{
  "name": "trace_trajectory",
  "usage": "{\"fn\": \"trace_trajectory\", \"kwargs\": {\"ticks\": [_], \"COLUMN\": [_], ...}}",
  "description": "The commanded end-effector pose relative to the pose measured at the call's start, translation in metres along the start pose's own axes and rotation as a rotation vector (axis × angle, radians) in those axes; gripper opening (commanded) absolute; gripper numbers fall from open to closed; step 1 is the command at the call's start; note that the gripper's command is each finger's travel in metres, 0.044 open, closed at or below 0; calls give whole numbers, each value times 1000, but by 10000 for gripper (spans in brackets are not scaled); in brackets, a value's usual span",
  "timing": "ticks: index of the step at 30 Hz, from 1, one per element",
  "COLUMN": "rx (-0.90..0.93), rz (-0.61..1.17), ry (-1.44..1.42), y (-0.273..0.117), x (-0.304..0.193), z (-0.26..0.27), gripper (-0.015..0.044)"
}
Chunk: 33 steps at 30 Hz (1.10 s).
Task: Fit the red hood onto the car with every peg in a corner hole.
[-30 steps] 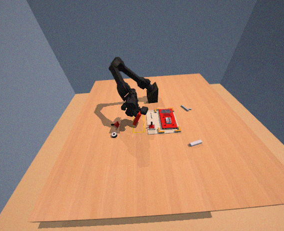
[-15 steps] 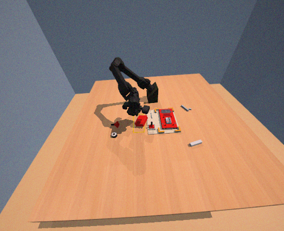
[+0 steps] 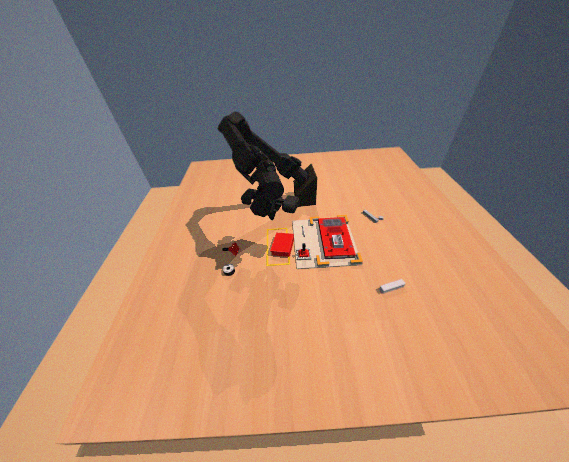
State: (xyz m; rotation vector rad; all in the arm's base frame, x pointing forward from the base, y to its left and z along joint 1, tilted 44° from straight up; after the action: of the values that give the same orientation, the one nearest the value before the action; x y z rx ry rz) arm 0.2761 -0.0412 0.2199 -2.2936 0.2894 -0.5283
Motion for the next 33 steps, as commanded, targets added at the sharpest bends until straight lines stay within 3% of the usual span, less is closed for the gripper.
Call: {"fn": "trace_trajectory", "kwargs": {"ticks": [1,14,20,30,33], "rx": [0,0,-6,-6,-6], "rz": [0,0,3,3,3], "ry": [-6,-6,-143,-149,-149], "y": [0,0,41,46,48], "x": [0,0,7,7,8], "z": [0,0,36,38,38], "gripper": [0,0,157,420,440]}}
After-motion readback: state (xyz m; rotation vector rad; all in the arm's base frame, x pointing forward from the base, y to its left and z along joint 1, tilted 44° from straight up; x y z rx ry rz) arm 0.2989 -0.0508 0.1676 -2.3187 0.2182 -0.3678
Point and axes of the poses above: the point midway between the two fingers, 35 mm back from their tips, its own y axis out along the fingers, its own z axis across the jaws, x = y × z, the point moved 9 cm from there along -y, back along the fingers, and after that the axes turned 5 degrees about -y, right-handed, at the moved point
